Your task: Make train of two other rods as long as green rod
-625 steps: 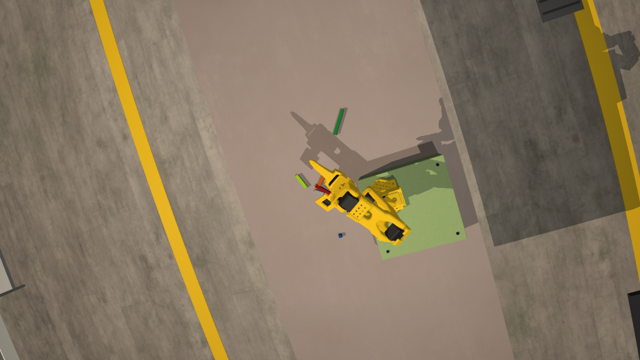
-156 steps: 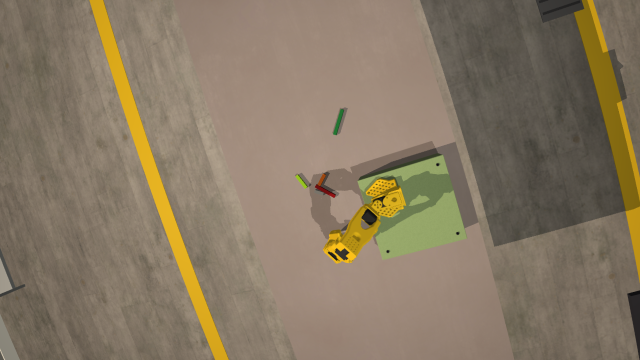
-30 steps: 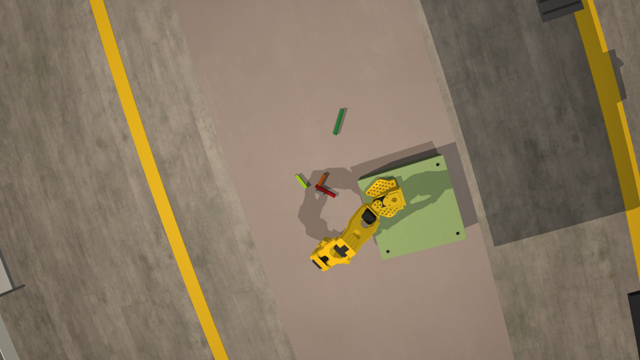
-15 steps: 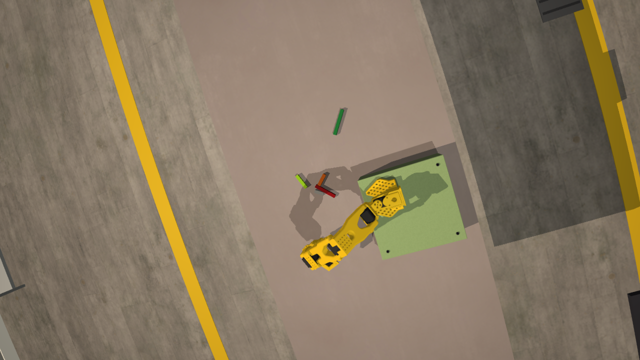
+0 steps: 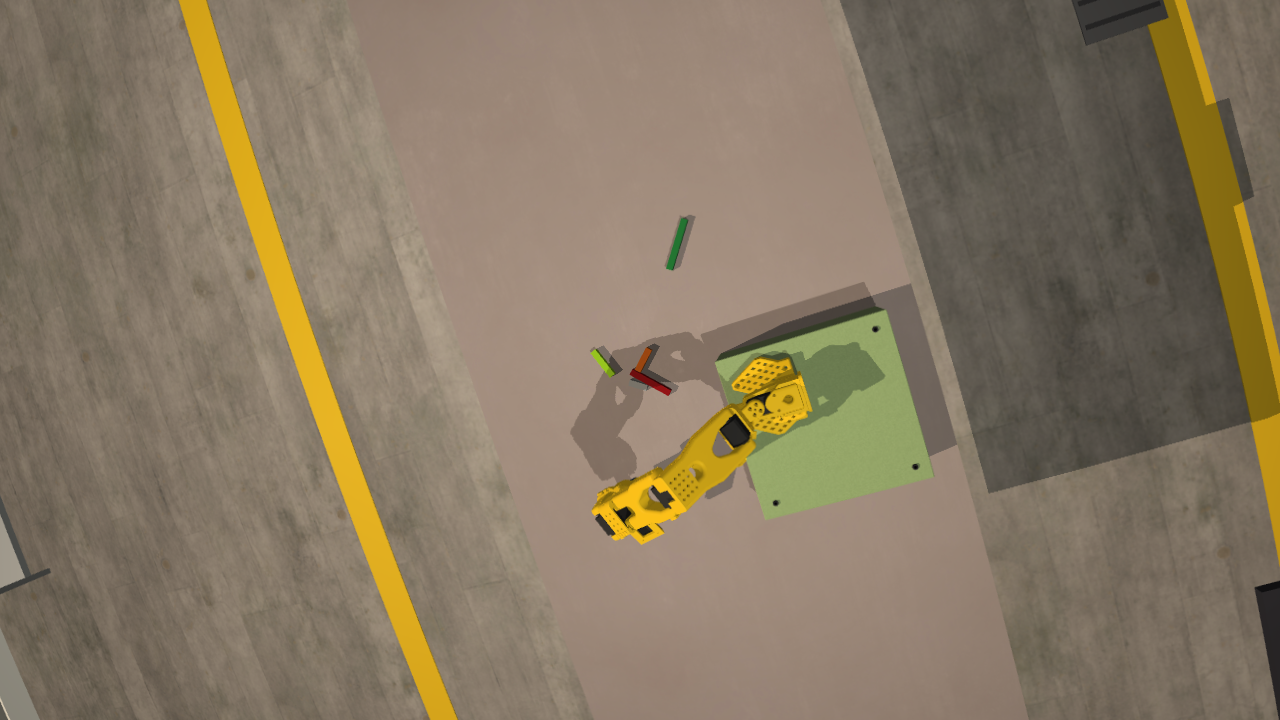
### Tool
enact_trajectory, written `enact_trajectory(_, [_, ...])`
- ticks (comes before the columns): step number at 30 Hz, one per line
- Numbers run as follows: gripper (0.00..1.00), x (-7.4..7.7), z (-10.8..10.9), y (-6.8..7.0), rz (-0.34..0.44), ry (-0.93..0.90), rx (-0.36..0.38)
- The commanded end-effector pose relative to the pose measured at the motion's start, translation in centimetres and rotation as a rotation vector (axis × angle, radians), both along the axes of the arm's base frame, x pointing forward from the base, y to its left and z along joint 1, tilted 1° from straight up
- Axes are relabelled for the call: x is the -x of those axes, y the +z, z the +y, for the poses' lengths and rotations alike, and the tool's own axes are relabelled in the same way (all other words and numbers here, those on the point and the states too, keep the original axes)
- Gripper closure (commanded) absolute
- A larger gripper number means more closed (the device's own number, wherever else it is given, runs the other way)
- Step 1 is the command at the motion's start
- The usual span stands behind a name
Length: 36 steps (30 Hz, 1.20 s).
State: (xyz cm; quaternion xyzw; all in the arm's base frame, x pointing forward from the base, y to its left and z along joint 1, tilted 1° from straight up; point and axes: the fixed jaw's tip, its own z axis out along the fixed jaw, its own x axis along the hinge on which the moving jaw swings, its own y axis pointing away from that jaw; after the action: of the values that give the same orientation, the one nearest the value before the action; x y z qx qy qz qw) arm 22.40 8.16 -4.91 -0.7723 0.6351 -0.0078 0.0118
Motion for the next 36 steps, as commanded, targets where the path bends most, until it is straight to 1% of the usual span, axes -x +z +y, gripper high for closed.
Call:
enact_trajectory(1, [1.0, 0.15, -0.28, -0.19, 0.018, -0.022, 0.005])
enact_trajectory(14, [1.0, 0.15, -0.28, -0.19, 0.018, -0.022, 0.005])
enact_trajectory(15, [1.0, 0.34, -0.83, -0.16, 0.04, -0.063, 0.012])
enact_trajectory(36, [1.0, 0.34, -0.83, -0.23, 0.04, -0.063, 0.012])
